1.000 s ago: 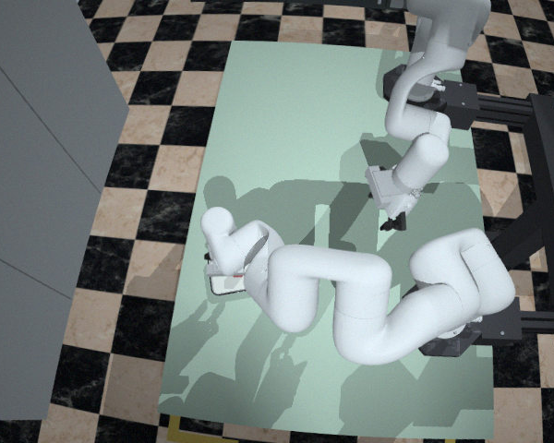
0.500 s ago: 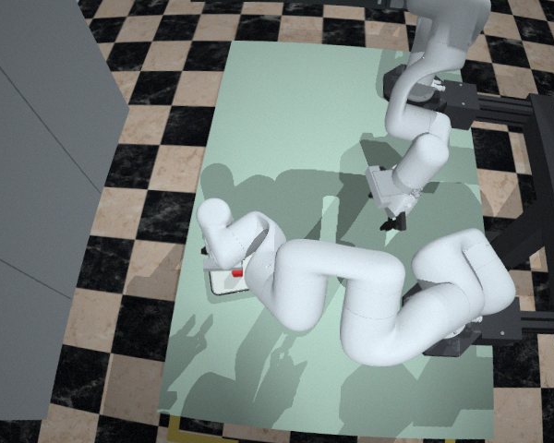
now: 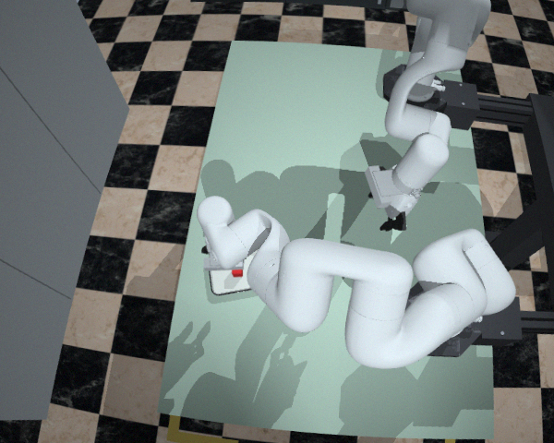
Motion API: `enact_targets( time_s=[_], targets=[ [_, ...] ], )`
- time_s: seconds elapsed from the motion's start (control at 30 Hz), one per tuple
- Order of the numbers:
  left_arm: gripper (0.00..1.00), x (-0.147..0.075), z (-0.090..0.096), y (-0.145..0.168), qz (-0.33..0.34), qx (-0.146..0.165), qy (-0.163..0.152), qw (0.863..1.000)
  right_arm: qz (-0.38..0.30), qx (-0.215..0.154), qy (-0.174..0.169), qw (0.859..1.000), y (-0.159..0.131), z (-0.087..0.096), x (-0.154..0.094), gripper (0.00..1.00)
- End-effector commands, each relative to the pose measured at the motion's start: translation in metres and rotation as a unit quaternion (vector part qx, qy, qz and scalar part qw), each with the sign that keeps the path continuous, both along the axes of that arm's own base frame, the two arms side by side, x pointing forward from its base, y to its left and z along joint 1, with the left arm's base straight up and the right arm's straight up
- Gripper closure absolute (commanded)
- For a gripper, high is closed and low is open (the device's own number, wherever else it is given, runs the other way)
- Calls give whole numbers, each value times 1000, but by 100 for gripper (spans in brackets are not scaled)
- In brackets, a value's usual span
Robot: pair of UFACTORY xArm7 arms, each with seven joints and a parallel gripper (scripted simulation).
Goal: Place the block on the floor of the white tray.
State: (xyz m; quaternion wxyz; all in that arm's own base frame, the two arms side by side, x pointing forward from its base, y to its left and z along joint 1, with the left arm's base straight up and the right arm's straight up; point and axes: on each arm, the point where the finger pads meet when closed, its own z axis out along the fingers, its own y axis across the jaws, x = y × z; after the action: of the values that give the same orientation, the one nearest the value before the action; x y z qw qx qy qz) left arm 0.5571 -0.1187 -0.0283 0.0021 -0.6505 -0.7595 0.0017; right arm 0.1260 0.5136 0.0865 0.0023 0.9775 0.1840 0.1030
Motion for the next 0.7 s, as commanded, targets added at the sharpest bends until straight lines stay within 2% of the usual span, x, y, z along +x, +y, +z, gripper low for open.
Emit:
enact_targets(
  time_s=[0.0,0.07,0.13,0.47,0.53,0.57,0.67],
  targets=[
    [48,-10,18,5,0,-2,-3,1000,0,3,0,1000,2,3,0,0],
    [48,-27,36,14,0,-1,-3,1000,0,3,0,1000,2,3,0,0],
    [48,-51,63,26,0,-1,-3,1000,0,3,0,1000,2,3,0,0],
    [48,-106,128,54,0,-1,-3,1000,0,3,0,1000,2,3,0,0],
    [48,-106,128,54,0,-1,-3,1000,0,3,0,1000,2,3,0,0],
    [48,-121,145,61,0,-1,-3,1000,0,3,0,1000,2,3,0,0],
    [48,-135,160,68,0,-1,-3,1000,0,3,0,1000,2,3,0,0]
  ],
)
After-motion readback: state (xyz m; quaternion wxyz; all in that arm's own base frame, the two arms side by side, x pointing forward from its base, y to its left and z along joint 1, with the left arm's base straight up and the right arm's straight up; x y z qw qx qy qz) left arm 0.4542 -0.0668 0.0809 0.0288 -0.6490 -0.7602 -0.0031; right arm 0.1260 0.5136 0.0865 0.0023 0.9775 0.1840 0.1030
